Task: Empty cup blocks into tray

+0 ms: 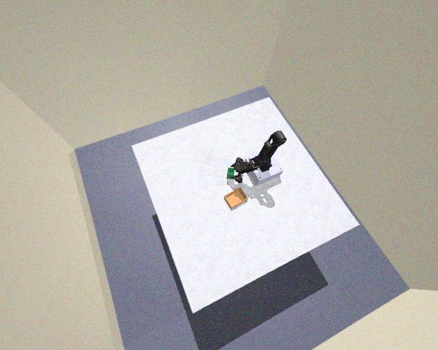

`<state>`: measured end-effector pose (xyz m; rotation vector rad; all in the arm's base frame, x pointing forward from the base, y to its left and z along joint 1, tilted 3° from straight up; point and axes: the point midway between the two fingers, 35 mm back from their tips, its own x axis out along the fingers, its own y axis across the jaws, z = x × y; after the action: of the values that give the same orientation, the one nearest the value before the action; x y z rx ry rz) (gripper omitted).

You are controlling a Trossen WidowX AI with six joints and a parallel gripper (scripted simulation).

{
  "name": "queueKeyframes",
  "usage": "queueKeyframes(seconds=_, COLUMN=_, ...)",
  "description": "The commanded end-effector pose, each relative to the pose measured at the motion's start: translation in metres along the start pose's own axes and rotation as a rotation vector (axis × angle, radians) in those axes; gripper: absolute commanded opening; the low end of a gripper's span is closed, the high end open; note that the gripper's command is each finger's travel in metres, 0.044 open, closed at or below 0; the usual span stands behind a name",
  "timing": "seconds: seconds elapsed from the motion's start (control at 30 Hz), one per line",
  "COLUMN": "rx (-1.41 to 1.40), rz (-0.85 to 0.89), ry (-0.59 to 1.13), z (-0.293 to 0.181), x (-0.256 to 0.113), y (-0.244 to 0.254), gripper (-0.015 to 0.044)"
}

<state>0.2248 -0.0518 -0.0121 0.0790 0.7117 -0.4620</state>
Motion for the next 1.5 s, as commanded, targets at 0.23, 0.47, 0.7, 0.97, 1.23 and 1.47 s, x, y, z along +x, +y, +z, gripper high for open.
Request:
queueKeyframes(seconds=0.23, rx=0.011, rz=0.012, ry=-0.012, z=-0.003, x=0.016, y=0.000, gripper=0.0440)
queueKeyframes(seconds=0.47, rx=0.024, rz=0.015, ry=-0.021, z=-0.004, x=0.027, y=0.000, gripper=0.0440)
queueKeyframes(seconds=0.7, rx=0.028, rz=0.016, ry=-0.024, z=-0.006, x=0.036, y=0.000, gripper=0.0414)
queueKeyframes(seconds=0.97, rx=0.029, rz=0.016, ry=-0.024, z=-0.006, x=0.037, y=0.000, gripper=0.0334)
queueKeyframes(seconds=1.23, rx=0.029, rz=0.016, ry=-0.024, z=-0.006, x=0.037, y=0.000, gripper=0.0255)
queueKeyframes(seconds=1.47, rx=0.029, rz=0.016, ry=-0.024, z=-0.006, x=0.037, y=0.000, gripper=0.0208)
